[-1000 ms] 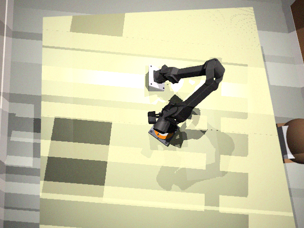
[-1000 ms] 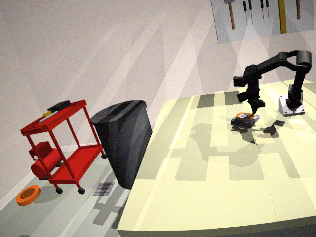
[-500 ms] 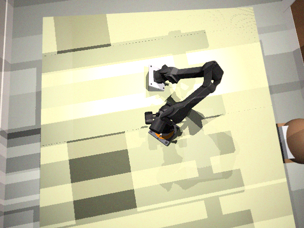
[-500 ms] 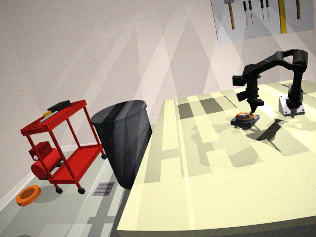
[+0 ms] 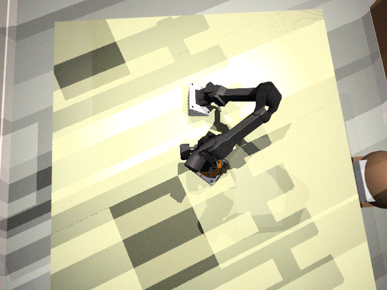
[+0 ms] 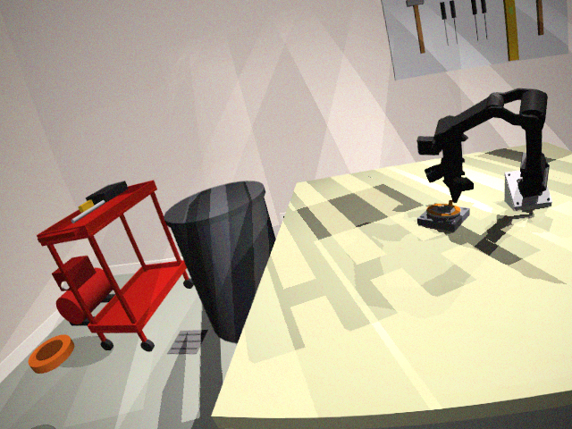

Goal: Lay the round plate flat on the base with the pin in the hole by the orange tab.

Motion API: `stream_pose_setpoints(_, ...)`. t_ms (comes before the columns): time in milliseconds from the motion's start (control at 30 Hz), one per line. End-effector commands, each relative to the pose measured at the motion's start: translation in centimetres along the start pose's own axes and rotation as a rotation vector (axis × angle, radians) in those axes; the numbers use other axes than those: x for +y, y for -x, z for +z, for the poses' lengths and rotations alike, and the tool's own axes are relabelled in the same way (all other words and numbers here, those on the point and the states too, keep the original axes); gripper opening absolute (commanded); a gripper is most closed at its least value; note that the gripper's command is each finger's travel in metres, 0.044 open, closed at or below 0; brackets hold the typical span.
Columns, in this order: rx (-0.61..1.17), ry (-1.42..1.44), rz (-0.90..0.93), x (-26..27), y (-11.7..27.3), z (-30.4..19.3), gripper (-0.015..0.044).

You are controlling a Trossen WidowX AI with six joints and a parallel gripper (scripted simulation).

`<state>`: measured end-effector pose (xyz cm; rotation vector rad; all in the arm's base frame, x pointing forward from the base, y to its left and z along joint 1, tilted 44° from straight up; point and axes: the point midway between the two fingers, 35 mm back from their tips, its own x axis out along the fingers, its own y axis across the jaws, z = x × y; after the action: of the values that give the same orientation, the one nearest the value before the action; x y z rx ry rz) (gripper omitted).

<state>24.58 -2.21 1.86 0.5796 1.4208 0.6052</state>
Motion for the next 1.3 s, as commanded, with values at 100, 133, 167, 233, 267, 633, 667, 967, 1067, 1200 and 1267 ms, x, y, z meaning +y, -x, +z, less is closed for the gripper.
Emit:
stream_pose_setpoints(100, 0.003, 0.004, -0.004, -0.9, -0.1, 0.6, 0.0000)
stream_pose_setpoints(133, 0.003, 0.004, -0.004, -0.9, -0.1, 0.7, 0.0000)
stream_pose_setpoints(167, 0.003, 0.004, -0.004, -1.0, -0.1, 0.8, 0.0000)
stream_pose_setpoints(233, 0.003, 0.005, -0.004, -1.3, 0.0, 1.0, 0.0000)
stream_pose_setpoints(267, 0.003, 0.005, -0.004, -1.4, 0.0, 1.1, 0.0000)
stream_pose_setpoints(633, 0.003, 0.005, -0.004, -2.1, 0.1, 2.3, 0.0000)
stream_pose_setpoints(667, 0.003, 0.005, -0.004, -2.1, 0.1, 2.4, 0.0000)
stream_pose_setpoints(967, 0.002, 0.005, -0.005, -2.4, 0.3, 3.3, 0.0000)
stream_pose_setpoints(1067, 0.002, 0.006, -0.005, -2.5, 0.4, 3.6, 0.0000)
stream_pose_setpoints(1200, 0.002, 0.006, -0.005, -2.6, 0.4, 4.1, 0.0000)
stream_pose_setpoints(1267, 0.002, 0.006, -0.005, -2.6, 0.4, 4.4, 0.0000)
